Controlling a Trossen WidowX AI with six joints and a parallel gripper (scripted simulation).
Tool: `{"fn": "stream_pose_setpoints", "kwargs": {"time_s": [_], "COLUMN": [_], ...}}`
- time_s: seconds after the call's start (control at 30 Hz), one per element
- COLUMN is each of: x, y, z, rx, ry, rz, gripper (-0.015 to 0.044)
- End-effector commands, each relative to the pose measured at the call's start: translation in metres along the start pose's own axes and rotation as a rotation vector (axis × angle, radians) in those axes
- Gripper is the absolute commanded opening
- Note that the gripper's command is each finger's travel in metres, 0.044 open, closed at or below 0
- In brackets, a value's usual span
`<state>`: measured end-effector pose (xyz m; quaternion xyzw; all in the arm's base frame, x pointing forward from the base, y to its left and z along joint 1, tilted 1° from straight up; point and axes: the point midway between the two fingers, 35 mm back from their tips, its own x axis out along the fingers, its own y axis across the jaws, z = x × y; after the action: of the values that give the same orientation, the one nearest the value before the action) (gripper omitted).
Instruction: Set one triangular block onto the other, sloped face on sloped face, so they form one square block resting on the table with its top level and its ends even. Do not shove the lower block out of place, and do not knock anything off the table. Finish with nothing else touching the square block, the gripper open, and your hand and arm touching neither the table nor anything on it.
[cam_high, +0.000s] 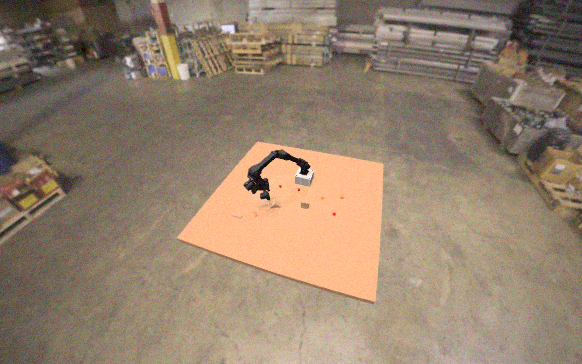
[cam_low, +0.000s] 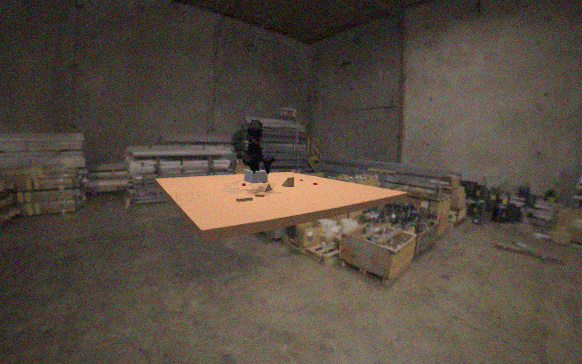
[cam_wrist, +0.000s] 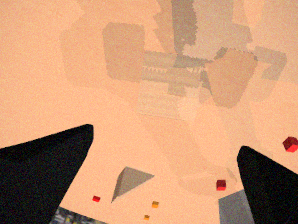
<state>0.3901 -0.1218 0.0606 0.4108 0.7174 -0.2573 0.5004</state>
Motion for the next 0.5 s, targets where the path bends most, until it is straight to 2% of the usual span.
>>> {"fn": "stream_pose_setpoints", "kwargs": {"time_s": [0.0,0.47], "x": [0.013,0.096], "y": [0.002,0.000], "z": [0.004,0.001], "rx": [-0.011,-0.005], "ry": [-0.003,0.012], "rz": [-0.008,-0.016], "gripper": [0.0440,0.0440]}}
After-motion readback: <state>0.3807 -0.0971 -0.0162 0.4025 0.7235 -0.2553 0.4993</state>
